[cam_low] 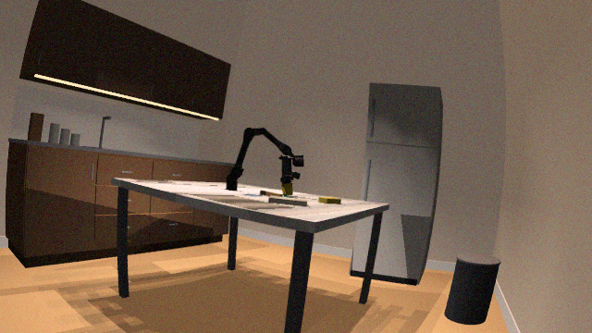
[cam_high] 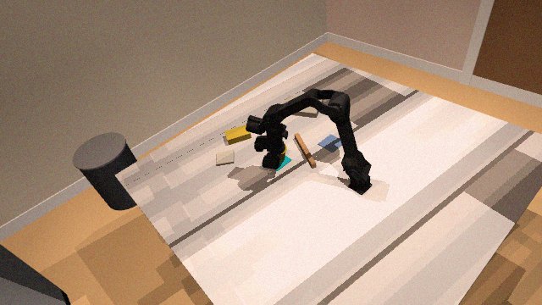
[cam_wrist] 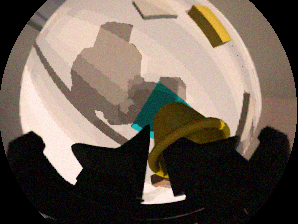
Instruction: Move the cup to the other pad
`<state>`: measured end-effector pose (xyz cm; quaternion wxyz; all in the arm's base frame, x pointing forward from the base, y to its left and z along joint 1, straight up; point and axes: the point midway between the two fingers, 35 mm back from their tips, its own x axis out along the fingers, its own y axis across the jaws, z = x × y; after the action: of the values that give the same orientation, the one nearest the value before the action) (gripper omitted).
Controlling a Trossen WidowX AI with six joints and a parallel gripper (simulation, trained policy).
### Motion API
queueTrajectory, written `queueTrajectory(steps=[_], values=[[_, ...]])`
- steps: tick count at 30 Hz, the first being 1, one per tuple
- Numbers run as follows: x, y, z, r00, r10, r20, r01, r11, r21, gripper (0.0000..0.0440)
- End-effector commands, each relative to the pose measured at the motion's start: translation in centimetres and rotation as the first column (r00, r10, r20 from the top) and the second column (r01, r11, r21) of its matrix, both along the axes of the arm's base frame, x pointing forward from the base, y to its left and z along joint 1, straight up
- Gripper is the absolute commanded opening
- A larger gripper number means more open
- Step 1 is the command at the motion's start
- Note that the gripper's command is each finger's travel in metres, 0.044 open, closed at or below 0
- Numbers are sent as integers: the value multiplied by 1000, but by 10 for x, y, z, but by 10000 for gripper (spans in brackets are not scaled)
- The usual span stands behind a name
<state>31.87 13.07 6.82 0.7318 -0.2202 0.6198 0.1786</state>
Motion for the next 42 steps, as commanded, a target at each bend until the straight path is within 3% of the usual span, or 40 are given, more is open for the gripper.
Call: queueTrajectory(steps=[1,8,15,34,36,42], values=[[0,-1,-4,1000,-8,8,8,1000,-2,61],[6,3,2,999,-24,47,22,999,38,147],[8,5,18,996,-18,89,11,997,79,141],[-8,2,66,988,-49,147,24,985,169,217],[-8,1,73,986,-53,160,25,984,177,237],[-6,-2,90,979,-75,189,37,980,197,380]])
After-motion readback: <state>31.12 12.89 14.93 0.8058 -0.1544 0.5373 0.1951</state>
